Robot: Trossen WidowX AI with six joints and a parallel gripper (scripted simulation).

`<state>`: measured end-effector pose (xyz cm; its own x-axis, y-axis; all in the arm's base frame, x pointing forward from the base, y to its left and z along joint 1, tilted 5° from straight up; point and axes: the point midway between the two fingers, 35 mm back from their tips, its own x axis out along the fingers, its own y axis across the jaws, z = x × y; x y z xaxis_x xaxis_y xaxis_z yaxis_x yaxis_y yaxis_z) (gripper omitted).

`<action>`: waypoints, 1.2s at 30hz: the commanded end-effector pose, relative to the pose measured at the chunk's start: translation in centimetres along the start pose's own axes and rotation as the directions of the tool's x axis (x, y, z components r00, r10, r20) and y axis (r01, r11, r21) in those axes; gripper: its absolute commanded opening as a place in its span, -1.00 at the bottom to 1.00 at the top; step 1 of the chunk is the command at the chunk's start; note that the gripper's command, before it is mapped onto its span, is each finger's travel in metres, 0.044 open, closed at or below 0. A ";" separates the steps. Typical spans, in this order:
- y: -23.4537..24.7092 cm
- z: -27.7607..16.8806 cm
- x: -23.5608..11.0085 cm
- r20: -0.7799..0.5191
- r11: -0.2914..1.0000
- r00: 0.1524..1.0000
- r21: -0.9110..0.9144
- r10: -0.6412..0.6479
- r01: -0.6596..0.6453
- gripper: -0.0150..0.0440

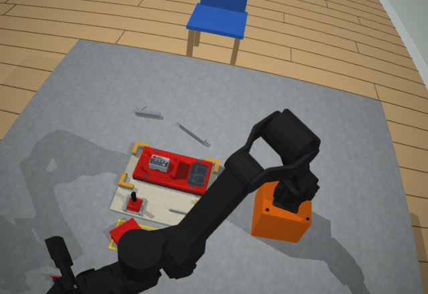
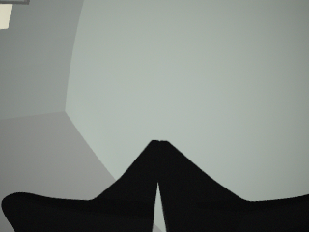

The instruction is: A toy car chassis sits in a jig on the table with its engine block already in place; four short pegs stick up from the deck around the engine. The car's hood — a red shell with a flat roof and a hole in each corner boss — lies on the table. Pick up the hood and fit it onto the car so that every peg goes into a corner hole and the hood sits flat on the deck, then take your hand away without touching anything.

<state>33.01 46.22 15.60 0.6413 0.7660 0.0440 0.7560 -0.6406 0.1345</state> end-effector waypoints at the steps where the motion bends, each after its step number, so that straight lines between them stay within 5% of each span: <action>1: 0.1 0.2 0.0 0.009 1.000 1.000 -0.011 0.000 0.000 -0.40; 7: 3.0 5.7 0.0 0.283 0.941 0.959 -0.327 0.012 0.085 0.13; 17: 8.3 14.2 -4.7 0.713 0.647 0.701 -0.546 0.025 0.532 1.00; 27: 12.1 18.6 -13.8 0.960 0.207 0.275 -0.260 -0.050 0.943 1.00; 33: 13.6 18.6 -20.3 0.989 -0.098 -0.015 0.000 -0.146 0.995 1.00; 36: 13.9 18.3 -21.8 0.981 -0.170 -0.080 0.050 -0.174 0.984 1.00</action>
<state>32.75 20.88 -2.22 0.0148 0.0267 -0.9995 0.5794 0.8145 0.0303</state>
